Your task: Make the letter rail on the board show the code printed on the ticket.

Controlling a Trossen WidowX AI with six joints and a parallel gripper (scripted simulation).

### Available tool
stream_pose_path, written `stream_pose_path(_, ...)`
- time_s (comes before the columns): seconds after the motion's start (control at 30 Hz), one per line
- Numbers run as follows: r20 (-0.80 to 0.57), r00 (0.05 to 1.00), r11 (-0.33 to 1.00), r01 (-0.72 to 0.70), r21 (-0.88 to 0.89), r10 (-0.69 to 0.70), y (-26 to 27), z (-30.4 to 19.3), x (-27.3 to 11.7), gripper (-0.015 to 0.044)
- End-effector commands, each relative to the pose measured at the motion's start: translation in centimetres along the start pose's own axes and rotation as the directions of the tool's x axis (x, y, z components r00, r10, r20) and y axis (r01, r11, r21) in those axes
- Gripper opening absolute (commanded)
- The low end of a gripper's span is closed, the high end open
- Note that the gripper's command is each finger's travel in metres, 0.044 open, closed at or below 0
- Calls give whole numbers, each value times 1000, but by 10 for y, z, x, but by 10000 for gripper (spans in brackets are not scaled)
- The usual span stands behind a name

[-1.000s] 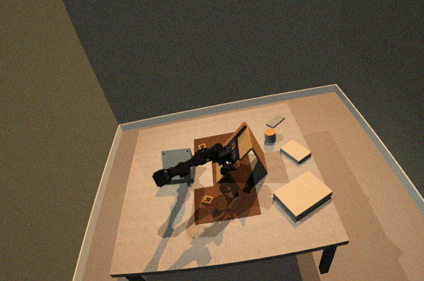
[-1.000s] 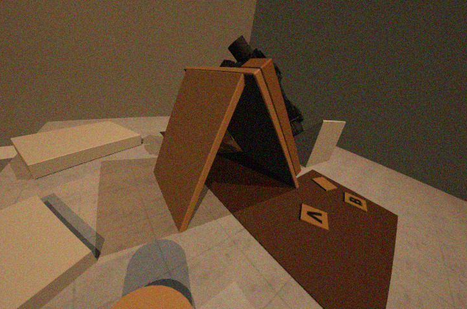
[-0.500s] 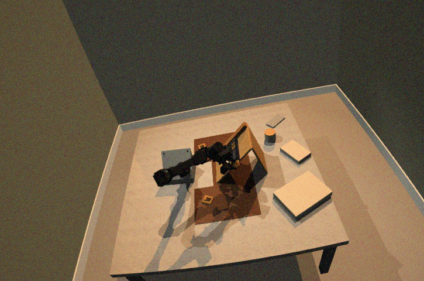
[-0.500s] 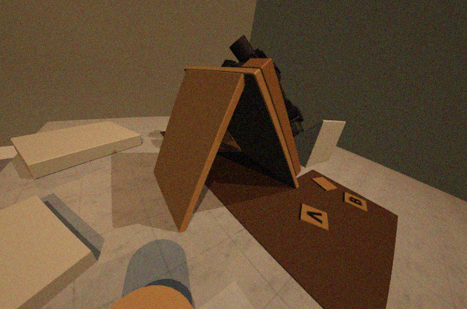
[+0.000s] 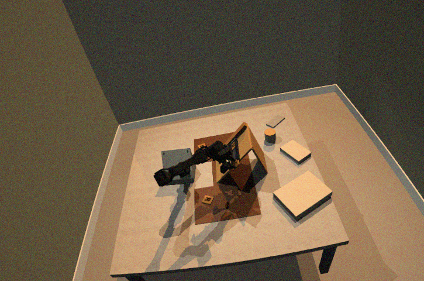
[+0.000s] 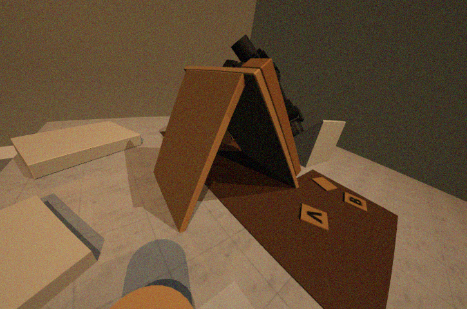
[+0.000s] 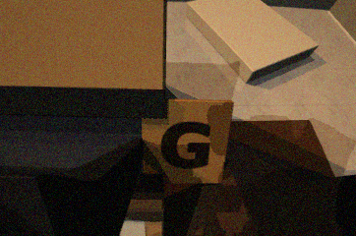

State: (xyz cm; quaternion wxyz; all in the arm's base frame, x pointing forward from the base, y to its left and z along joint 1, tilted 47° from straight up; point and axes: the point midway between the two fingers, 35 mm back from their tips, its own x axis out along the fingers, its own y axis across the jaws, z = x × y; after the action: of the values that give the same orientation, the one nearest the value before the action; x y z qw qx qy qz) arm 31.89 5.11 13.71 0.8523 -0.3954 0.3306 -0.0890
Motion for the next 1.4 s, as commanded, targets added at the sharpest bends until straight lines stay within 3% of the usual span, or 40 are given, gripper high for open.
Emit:
stream_pose_path(0.0, -1, 1000, 1000, 3, 5, -3, 2, 0, 0, 0)
stream_pose_path(1.37, -1, 1000, 1000, 2, 6, -2, 23, 0, 0, 0)
